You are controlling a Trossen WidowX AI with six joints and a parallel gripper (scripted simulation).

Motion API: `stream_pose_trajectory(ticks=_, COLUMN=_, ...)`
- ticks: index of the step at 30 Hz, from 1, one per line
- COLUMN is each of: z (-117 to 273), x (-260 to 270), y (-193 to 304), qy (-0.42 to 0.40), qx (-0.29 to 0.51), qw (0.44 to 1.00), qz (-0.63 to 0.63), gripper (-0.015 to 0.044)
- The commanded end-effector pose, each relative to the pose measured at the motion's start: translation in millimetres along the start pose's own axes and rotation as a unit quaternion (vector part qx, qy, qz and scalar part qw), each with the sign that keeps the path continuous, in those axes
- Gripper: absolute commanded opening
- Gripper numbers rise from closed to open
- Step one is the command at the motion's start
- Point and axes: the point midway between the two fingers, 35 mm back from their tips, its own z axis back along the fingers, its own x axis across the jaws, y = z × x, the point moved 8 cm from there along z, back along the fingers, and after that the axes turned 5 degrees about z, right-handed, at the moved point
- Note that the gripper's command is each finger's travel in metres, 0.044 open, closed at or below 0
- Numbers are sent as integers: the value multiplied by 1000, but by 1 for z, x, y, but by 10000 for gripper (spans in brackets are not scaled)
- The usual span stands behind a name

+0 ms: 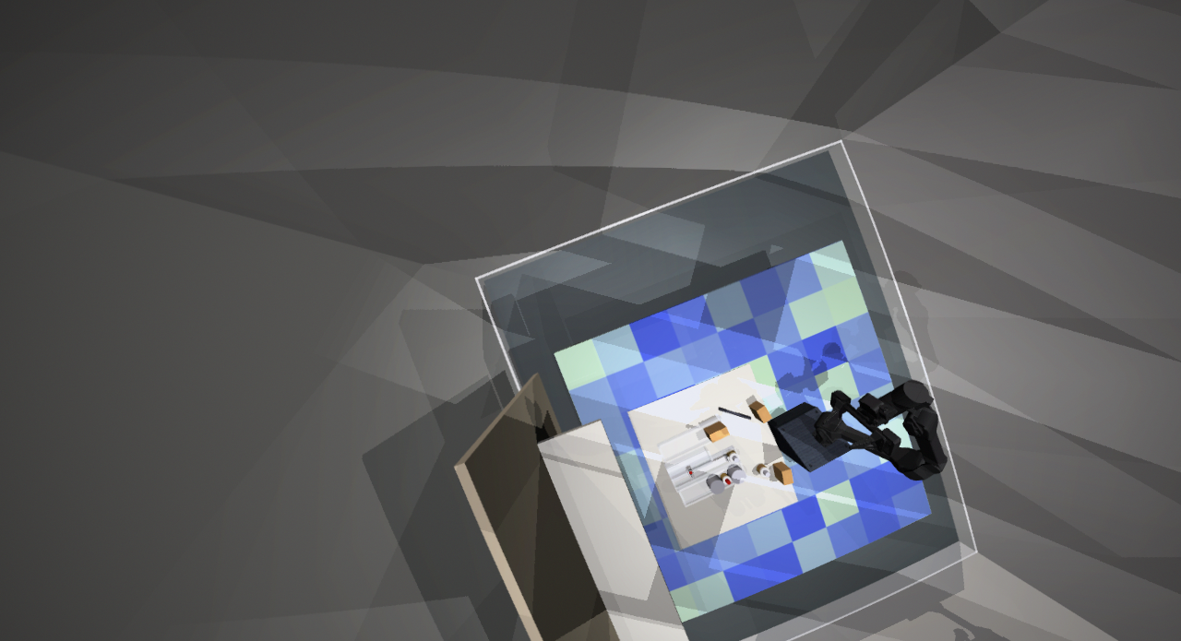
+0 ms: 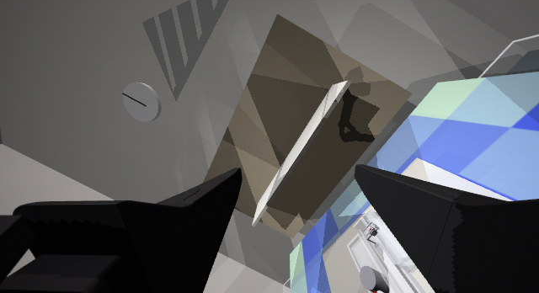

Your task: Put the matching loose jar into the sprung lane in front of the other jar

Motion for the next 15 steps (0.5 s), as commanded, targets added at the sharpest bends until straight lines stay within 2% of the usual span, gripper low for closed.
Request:
stream_pose_trajectory(ticks=1, z=-1, x=-3, y=-1, qy=0, qx=1, qw=1000, qz=-5, gripper=426)
stream_pose_trajectory(ticks=7, z=-35, x=-80, y=-11, qy=19, qx=61, qw=988, qz=-141, gripper=440)
stream_pose_trajectory(ticks=15, z=-130, x=-152, y=37, qy=56, qx=225, qw=936, qz=-266, gripper=440)
